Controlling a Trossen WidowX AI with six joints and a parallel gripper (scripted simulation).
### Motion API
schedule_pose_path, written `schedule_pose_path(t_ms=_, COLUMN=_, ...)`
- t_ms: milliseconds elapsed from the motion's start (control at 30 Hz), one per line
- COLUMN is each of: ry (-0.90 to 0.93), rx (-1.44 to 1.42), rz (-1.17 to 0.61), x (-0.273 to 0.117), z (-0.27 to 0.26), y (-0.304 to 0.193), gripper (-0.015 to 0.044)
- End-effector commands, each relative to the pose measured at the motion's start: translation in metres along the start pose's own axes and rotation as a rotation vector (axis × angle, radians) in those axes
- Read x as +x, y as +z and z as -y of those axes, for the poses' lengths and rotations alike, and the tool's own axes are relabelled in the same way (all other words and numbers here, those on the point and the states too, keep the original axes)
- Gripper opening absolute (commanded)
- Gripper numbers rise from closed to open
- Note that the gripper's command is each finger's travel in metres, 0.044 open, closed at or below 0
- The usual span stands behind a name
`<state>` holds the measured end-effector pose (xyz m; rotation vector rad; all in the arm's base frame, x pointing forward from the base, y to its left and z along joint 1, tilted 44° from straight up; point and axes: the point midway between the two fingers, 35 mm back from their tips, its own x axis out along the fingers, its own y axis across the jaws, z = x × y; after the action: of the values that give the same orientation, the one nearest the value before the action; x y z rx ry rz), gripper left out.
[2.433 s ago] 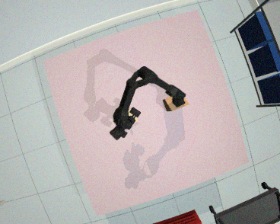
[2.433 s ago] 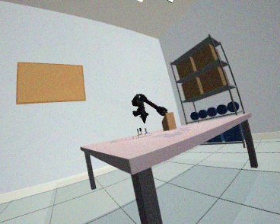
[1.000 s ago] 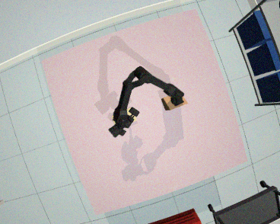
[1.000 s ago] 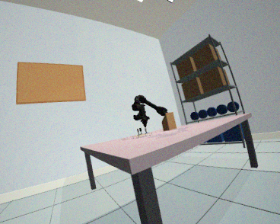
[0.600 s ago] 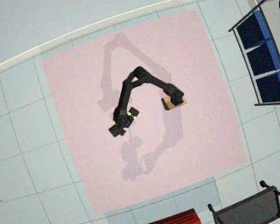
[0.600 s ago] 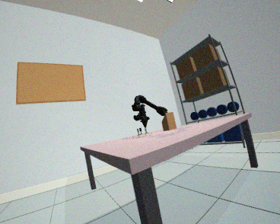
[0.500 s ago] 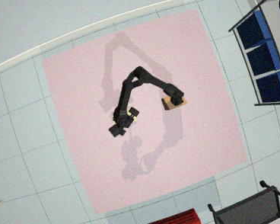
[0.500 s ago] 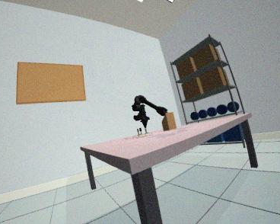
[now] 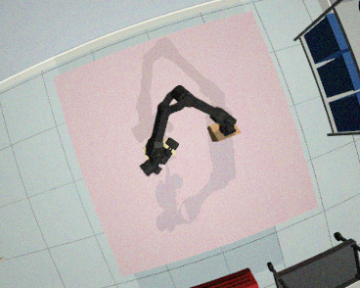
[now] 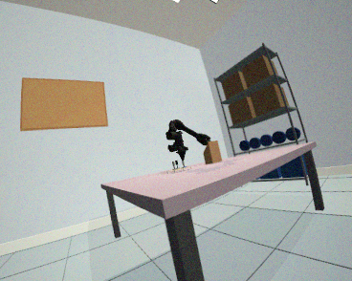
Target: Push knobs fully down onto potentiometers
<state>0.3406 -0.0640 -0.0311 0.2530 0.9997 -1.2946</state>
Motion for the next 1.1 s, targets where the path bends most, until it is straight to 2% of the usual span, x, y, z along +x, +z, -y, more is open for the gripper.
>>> schedule_pose_path(t_ms=0, ry=-0.003, rx=-0.005, rz=0.003, x=-0.0002, z=0.0006, y=0.0003, gripper=0.0000)
schedule_pose_path(t_ms=1067, ry=-0.003, rx=-0.005, rz=0.003, x=0.0041, z=0.0007, y=0.0003, gripper=0.0000)
